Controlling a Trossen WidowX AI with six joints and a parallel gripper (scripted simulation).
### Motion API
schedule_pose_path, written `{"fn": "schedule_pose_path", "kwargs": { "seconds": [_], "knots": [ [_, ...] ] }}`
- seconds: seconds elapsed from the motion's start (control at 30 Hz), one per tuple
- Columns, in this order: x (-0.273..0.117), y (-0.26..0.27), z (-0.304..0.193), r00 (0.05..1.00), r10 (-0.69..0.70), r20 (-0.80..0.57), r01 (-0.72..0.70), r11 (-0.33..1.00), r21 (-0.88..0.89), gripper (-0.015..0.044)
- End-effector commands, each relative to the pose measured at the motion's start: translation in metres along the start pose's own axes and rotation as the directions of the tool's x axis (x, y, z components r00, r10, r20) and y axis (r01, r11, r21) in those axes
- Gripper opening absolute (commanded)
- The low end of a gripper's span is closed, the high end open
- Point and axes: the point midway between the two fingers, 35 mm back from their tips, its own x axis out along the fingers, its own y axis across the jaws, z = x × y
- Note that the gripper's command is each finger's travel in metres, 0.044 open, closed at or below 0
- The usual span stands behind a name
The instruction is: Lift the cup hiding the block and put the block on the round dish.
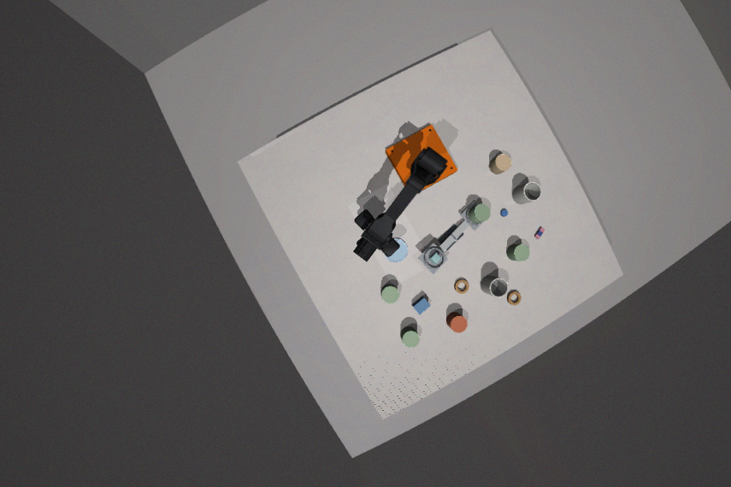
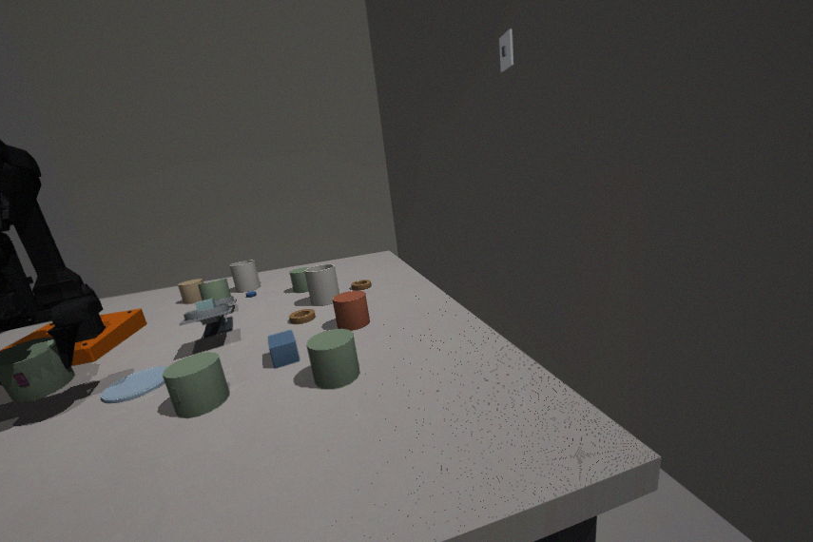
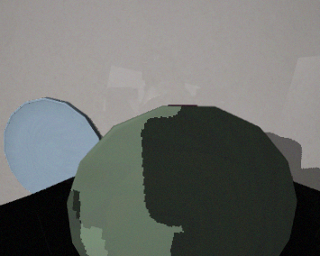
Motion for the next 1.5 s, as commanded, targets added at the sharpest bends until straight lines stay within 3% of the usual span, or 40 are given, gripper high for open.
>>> {"fn": "schedule_pose_path", "kwargs": {
  "seconds": [0.0,0.67,1.23,1.33,1.47],
  "knots": [
    [0.017,-0.001,-0.002,1.000,0.002,-0.008,-0.002,1.000,-0.003,0.0000],
    [0.050,-0.001,-0.003,1.000,0.002,-0.008,-0.002,1.000,-0.003,0.0000],
    [0.032,-0.001,-0.001,1.000,-0.001,-0.007,0.001,1.000,0.000,0.0440],
    [-0.007,-0.001,-0.002,1.000,0.002,-0.008,-0.002,1.000,-0.003,0.0440],
    [-0.010,-0.001,-0.002,1.000,0.002,-0.008,-0.002,1.000,-0.003,0.0440]
  ]
}}
